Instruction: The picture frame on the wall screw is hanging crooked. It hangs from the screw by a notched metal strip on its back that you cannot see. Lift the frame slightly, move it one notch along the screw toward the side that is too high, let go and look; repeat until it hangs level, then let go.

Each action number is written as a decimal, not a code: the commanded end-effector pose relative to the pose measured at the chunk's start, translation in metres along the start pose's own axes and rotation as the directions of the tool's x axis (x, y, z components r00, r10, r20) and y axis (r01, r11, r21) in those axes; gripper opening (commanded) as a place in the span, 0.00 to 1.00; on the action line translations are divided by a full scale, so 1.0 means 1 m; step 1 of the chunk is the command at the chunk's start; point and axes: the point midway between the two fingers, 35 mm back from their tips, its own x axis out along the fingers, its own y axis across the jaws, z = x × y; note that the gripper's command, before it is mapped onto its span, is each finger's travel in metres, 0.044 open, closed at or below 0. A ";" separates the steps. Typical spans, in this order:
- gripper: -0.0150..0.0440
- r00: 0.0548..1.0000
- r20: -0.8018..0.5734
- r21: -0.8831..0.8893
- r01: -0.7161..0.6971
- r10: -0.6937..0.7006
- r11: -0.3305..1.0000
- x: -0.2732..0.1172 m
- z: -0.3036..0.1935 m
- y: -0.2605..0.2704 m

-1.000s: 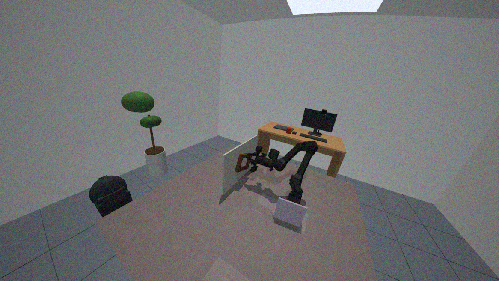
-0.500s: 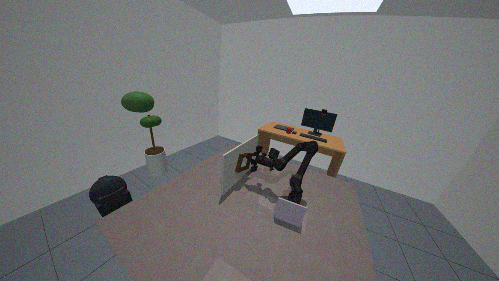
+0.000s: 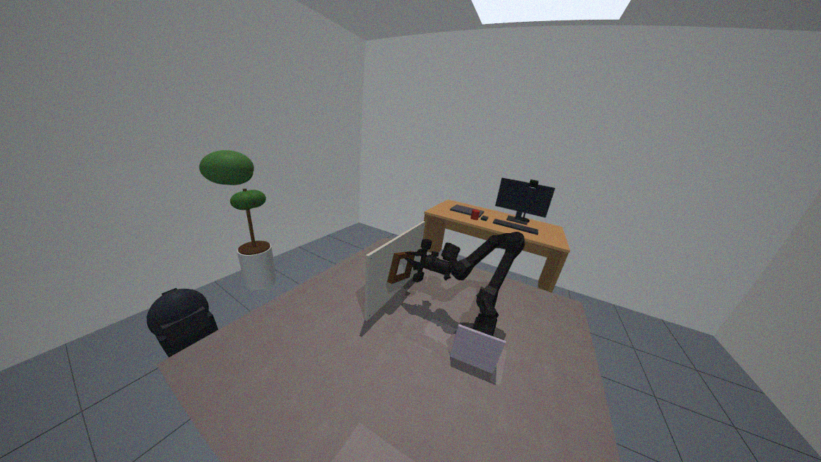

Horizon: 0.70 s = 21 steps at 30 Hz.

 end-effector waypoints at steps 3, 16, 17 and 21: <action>0.25 1.000 0.000 -0.008 -0.026 0.026 1.000 0.000 0.000 0.011; 0.25 1.000 0.000 -0.008 -0.026 0.026 1.000 0.000 0.000 0.013; 0.25 1.000 0.000 -0.008 -0.026 0.026 1.000 0.000 0.000 0.012; 0.25 1.000 0.000 -0.008 -0.026 0.026 1.000 0.000 0.000 0.012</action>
